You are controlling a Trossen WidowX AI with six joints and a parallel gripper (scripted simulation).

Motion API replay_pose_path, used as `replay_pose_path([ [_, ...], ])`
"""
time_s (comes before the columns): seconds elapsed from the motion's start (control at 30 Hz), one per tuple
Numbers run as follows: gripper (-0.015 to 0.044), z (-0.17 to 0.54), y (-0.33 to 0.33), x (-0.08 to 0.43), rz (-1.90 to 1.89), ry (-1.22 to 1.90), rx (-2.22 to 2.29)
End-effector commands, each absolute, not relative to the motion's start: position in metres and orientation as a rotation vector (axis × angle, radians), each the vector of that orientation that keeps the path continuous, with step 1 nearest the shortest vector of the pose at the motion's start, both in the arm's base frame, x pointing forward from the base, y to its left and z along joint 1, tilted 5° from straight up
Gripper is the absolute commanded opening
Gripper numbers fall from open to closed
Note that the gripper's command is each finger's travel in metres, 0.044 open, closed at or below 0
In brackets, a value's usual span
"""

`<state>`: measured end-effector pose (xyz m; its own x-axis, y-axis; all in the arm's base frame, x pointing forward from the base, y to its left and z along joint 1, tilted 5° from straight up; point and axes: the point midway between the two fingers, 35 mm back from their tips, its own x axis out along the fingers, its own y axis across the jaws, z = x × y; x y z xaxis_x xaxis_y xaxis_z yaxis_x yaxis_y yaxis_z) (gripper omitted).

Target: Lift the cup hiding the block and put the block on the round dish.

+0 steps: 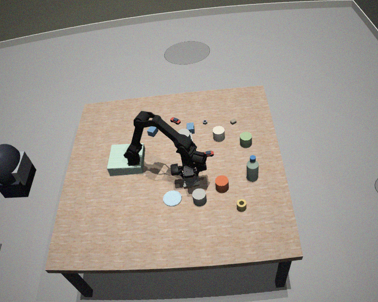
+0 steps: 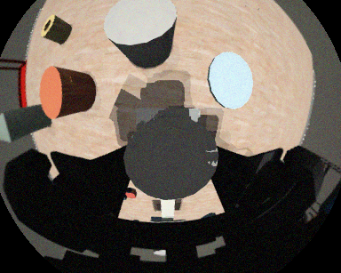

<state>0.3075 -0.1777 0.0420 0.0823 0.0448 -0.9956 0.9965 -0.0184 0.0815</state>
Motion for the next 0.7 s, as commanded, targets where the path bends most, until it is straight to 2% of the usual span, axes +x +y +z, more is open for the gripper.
replay_pose_path([
  [0.0, 0.0052, 0.047, -0.179, 0.308, -1.141, 1.168, 1.292],
  [0.07, 0.0000, 0.049, -0.180, 0.309, -1.141, 1.168, 1.292],
  [0.67, 0.0000, 0.072, -0.183, 0.310, -1.141, 1.168, 1.292],
])
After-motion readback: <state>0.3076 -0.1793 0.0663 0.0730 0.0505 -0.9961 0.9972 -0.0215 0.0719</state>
